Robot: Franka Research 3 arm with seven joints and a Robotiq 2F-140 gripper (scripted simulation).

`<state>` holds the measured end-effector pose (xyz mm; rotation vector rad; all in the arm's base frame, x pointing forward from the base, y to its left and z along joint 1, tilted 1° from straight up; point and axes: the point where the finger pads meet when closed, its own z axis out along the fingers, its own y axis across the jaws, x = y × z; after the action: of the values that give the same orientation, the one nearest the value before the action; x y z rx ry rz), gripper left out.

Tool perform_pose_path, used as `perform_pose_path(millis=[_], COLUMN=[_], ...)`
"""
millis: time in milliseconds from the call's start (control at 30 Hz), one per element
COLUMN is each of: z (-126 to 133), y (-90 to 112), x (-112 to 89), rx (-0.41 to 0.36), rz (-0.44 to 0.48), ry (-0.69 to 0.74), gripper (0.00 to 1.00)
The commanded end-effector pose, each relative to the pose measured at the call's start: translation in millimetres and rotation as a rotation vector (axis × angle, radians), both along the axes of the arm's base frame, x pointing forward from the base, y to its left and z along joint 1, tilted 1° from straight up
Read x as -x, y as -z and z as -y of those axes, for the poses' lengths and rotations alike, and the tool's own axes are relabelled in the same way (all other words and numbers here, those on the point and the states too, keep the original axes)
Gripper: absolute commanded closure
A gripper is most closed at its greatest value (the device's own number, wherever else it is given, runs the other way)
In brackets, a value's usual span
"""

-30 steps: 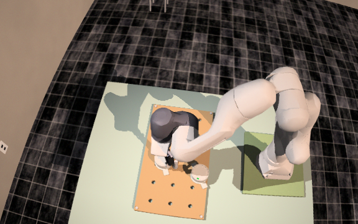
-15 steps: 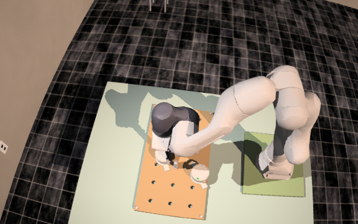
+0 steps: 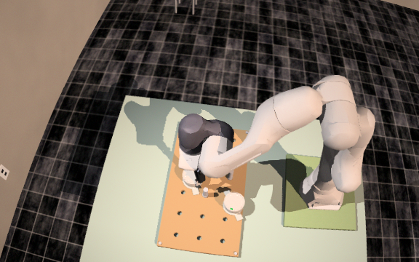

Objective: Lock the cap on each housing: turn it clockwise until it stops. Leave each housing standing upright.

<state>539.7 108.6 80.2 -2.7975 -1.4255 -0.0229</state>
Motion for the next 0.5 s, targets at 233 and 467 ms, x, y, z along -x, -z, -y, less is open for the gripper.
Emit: perform_pose_path(millis=[233,467], z=[17.1,27.5], y=[2.2,2.2], x=[-0.9,-2.7], rx=[-0.001,-0.001], rz=[-0.004,-0.004], ry=[-0.016,-0.016], gripper=[0.9,0.9])
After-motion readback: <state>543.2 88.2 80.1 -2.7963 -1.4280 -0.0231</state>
